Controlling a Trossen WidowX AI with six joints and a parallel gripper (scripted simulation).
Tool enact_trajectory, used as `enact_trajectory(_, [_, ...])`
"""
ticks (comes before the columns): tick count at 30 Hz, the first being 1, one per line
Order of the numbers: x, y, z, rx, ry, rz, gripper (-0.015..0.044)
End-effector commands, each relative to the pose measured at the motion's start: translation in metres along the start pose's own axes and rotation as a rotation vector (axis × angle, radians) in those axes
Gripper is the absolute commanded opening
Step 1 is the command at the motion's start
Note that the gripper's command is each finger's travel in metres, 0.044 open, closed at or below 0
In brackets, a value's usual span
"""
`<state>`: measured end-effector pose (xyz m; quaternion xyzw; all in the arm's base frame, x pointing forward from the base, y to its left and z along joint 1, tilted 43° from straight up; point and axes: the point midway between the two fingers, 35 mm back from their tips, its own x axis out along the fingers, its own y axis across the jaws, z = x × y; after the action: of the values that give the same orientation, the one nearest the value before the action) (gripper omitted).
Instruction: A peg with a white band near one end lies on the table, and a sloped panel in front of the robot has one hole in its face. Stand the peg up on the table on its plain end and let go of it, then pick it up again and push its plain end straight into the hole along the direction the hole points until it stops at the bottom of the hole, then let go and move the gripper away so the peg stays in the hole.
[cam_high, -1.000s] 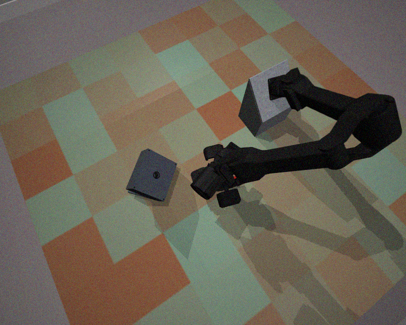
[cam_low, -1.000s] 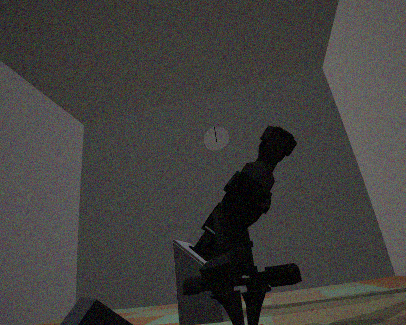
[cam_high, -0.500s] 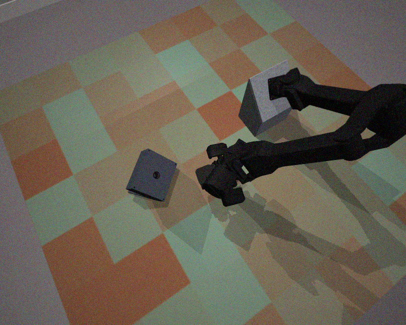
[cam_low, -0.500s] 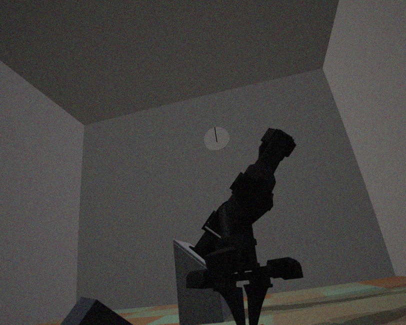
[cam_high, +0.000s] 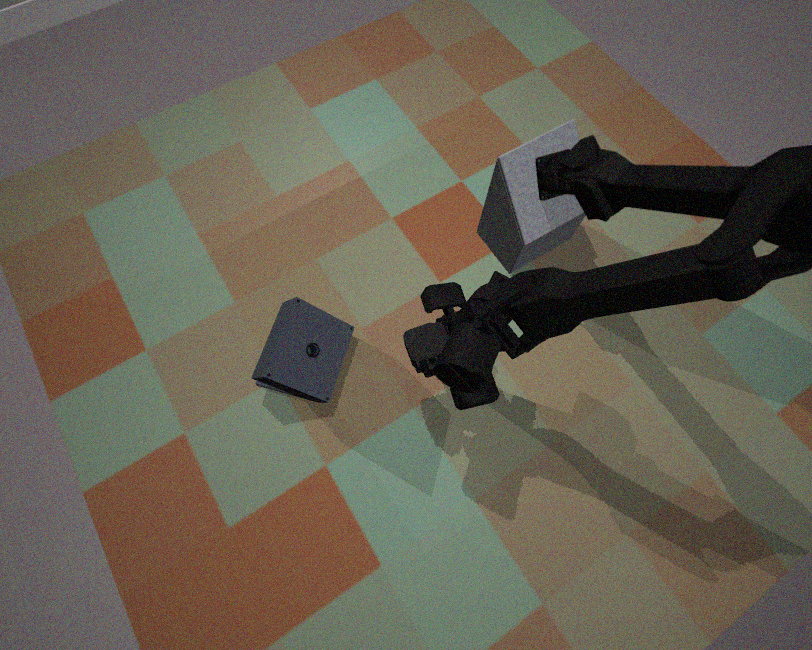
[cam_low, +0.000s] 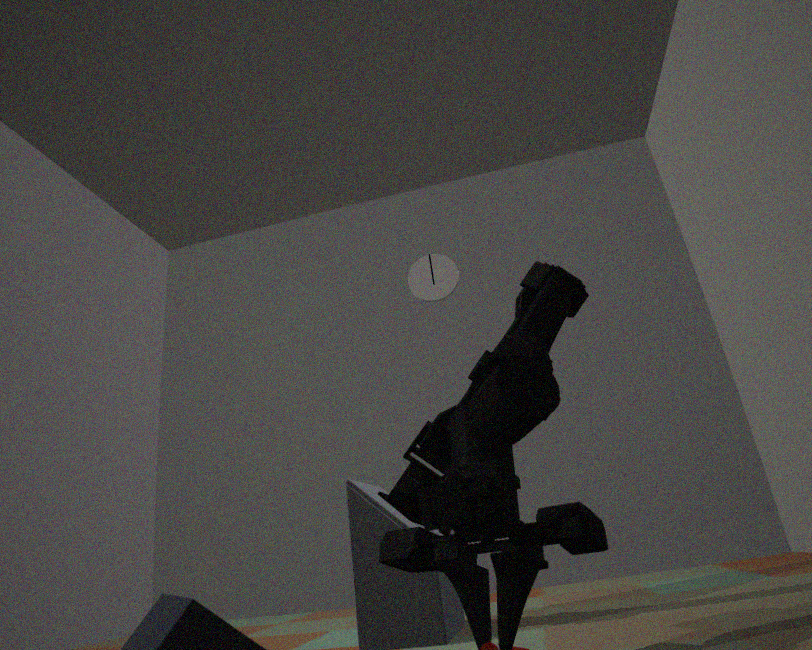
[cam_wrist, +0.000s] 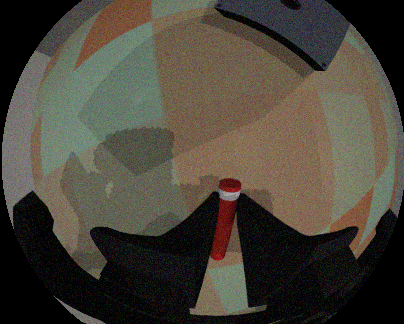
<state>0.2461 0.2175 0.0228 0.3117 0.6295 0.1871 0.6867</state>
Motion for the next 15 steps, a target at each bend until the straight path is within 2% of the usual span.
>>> enact_trajectory(1, [-0.003,-0.0013,-0.002,0.005,-0.04,-0.001,0.005])
enact_trajectory(15, [-0.0107,-0.0013,-0.0072,0.005,-0.161,-0.002,0.005])
